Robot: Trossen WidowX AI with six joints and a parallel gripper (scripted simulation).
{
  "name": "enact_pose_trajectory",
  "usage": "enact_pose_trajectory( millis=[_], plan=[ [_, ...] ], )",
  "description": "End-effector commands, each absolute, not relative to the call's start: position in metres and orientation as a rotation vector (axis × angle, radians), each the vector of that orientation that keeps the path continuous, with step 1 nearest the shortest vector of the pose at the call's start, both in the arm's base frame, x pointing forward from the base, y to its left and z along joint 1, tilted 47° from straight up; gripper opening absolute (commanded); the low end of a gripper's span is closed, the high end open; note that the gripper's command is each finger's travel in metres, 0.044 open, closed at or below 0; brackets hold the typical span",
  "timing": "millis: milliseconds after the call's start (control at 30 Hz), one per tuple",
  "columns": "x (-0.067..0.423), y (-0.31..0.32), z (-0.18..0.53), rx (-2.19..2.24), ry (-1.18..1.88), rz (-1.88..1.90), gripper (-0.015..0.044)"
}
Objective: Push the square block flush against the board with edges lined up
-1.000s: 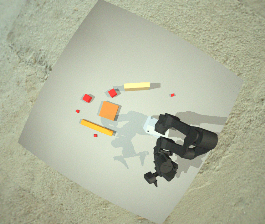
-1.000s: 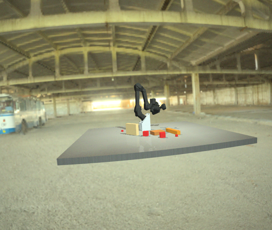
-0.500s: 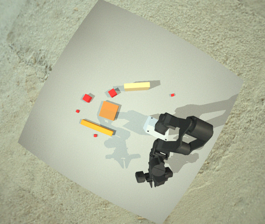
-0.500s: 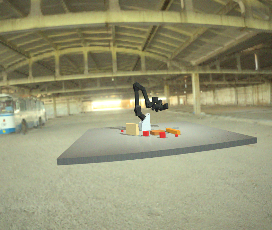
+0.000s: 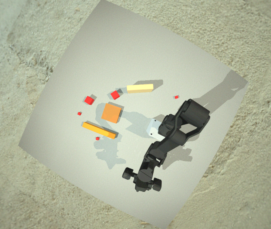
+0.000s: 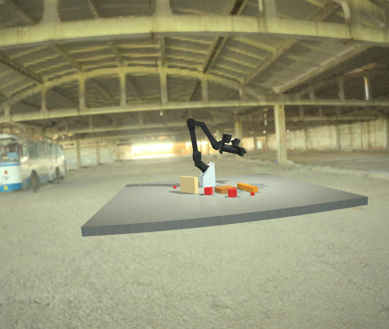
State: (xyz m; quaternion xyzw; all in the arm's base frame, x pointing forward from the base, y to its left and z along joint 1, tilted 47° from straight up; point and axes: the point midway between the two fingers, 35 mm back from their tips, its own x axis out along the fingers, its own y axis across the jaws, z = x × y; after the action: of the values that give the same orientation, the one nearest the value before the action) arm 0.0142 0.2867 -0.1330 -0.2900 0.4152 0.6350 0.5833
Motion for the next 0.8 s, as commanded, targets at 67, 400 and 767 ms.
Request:
enact_pose_trajectory(
  millis=[67,400,767],
  plan=[
    [0.056,0.292,-0.128,-0.606,1.033,1.272,0.0],
    [0.122,0.285,-0.113,-0.473,1.114,0.955,0.0],
    [0.195,0.256,-0.088,-0.34,1.169,0.577,0.0]
  ],
)
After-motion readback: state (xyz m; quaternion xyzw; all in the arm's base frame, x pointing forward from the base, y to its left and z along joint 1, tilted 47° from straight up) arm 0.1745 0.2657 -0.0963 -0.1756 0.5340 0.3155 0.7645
